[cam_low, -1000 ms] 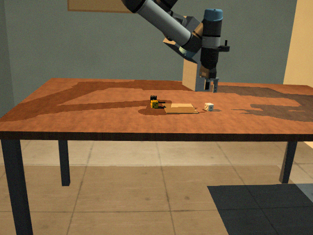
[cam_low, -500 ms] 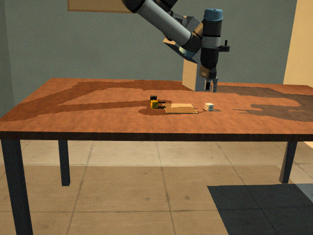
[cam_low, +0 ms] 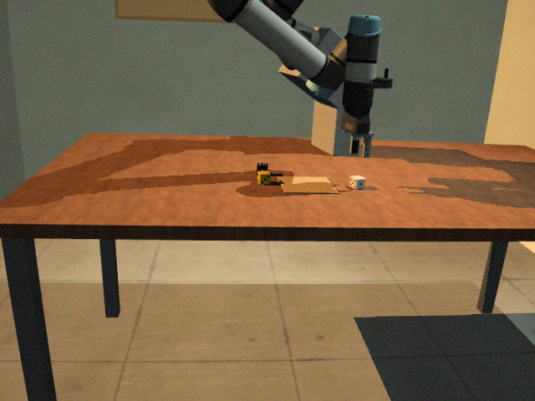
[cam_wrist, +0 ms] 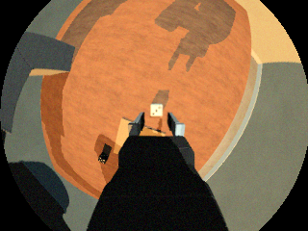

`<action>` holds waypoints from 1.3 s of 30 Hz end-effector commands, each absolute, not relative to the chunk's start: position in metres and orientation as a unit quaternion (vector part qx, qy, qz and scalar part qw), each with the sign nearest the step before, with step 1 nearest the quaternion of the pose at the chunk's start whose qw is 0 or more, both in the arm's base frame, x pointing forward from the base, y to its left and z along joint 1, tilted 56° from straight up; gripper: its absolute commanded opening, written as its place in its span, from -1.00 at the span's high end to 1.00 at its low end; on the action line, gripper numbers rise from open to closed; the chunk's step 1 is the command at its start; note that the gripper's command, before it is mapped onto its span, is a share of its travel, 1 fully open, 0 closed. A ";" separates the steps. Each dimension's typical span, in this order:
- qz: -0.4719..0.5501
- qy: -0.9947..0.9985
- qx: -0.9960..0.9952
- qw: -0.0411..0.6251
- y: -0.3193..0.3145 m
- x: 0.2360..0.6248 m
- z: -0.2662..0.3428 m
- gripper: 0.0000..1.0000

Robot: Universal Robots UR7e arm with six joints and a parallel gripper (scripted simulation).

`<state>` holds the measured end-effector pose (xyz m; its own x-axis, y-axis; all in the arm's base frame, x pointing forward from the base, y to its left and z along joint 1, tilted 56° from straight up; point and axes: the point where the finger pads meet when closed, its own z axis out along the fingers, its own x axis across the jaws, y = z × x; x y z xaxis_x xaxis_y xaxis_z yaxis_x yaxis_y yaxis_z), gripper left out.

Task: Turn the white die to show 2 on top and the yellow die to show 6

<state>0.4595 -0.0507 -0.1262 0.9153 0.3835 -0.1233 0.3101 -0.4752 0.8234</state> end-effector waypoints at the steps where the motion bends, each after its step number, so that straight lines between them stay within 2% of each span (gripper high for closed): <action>1: 0.040 0.202 0.858 0.471 -0.050 0.460 -0.126 -0.74; 39: 0.038 0.201 0.859 0.470 -0.070 0.467 -0.140 -0.74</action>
<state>0.4652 -0.0664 -0.1378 0.9163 0.3807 -0.1243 0.3101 -0.4783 0.8216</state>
